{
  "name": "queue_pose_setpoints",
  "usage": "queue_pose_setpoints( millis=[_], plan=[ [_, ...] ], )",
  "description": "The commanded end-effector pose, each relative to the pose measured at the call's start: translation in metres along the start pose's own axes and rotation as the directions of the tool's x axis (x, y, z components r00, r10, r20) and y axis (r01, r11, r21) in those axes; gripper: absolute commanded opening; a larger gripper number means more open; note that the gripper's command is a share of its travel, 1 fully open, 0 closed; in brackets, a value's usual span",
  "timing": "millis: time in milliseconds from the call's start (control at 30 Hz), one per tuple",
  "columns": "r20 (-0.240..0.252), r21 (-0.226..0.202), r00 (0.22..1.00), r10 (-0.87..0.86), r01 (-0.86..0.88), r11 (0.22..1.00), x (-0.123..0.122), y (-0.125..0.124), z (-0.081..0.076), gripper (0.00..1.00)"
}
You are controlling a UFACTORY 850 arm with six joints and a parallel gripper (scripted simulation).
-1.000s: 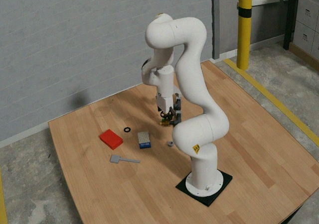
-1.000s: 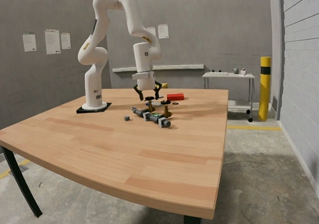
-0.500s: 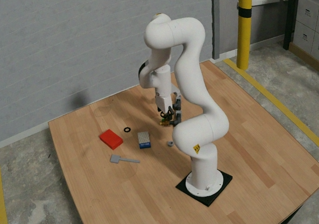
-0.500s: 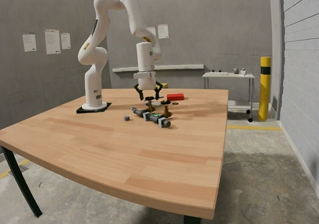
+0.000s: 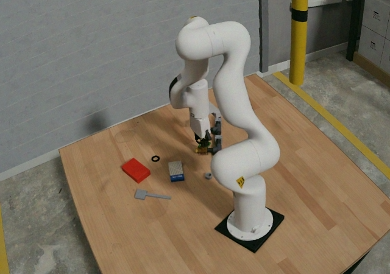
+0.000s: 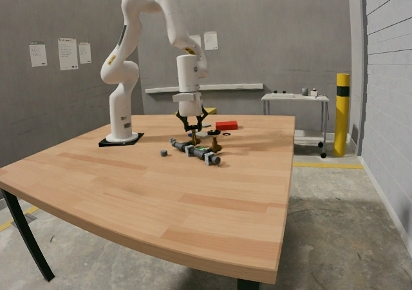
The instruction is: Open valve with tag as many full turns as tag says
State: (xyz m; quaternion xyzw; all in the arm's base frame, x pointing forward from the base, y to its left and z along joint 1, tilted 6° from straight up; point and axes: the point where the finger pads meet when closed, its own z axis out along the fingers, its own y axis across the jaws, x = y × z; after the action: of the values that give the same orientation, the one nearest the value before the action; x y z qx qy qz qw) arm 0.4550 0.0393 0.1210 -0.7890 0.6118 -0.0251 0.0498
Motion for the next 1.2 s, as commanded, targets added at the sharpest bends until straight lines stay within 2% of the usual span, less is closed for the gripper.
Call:
queue_pose_setpoints(
  millis=[0,633,900,1067,1167],
  plan=[
    [-0.001,0.002,1.000,0.000,0.000,1.000,0.0002,-0.0010,-0.0006,0.00],
    [-0.001,0.002,0.999,-0.046,0.046,0.999,0.0002,-0.0010,-0.0006,0.00],
    [-0.001,0.002,0.974,-0.225,0.225,0.974,0.0002,-0.0010,-0.0006,0.00],
    [-0.001,0.002,0.912,-0.410,0.410,0.912,0.0002,-0.0010,-0.0006,0.00],
    [-0.001,0.002,0.892,-0.452,0.452,0.892,0.0002,-0.0010,-0.0006,0.00]
  ],
)
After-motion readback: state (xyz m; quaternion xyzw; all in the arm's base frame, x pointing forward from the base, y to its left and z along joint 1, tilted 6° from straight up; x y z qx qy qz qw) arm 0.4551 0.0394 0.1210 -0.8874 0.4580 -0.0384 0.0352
